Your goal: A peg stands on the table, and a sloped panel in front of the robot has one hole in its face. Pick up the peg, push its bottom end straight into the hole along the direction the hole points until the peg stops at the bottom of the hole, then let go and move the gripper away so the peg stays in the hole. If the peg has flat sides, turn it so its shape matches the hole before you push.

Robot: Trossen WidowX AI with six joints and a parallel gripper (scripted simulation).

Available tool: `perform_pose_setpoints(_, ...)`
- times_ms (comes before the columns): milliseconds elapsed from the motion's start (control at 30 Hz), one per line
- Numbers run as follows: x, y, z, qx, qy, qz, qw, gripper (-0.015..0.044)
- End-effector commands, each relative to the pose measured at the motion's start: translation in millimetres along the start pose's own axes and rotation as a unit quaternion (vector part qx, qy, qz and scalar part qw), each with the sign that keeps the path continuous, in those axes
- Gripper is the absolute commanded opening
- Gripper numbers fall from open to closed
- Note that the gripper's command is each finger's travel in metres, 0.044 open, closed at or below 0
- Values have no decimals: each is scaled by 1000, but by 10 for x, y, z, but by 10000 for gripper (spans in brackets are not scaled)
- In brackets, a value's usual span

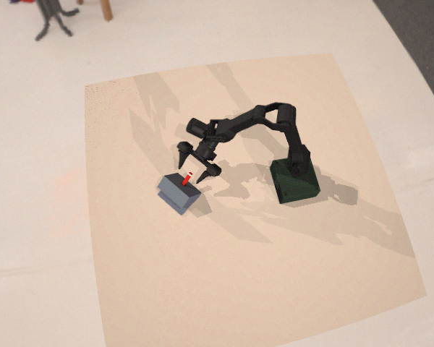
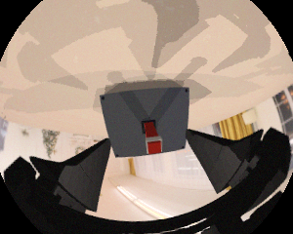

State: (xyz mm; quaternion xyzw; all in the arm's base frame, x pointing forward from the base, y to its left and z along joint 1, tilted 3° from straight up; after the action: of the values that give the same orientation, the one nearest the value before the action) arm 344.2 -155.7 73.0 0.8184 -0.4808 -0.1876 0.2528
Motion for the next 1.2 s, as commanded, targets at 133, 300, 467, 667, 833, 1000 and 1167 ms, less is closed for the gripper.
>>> perform_pose_setpoints(133,13,188,-12,2,4,0,1000,440)
perform_pose_setpoints(300,20,294,-5,1,4,1,1000,440)
perform_pose_setpoints(467,26,398,3,1,3,1,1000,440)
perform_pose_setpoints(667,30,516,16,1,3,2,1000,440)
perform_pose_setpoints(833,31,612,31,1,2,3,1000,440)
perform_pose_setpoints(1000,32,698,53,1,2,3,1000,440)
perform_pose_setpoints(1167,34,759,65,1,2,4,1000,440)
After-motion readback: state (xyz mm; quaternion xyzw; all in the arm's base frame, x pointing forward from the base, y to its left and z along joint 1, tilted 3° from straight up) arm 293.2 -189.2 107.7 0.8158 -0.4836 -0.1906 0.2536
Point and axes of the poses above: the point midway between the two fingers, 35 mm back from their tips, its own y axis back along the fingers, its own x axis across the jaws, z = x × y, the point moved 8 cm from there along y, back along the fingers, and after that the axes turned 2 degrees about -y, right-handed, at the moved point
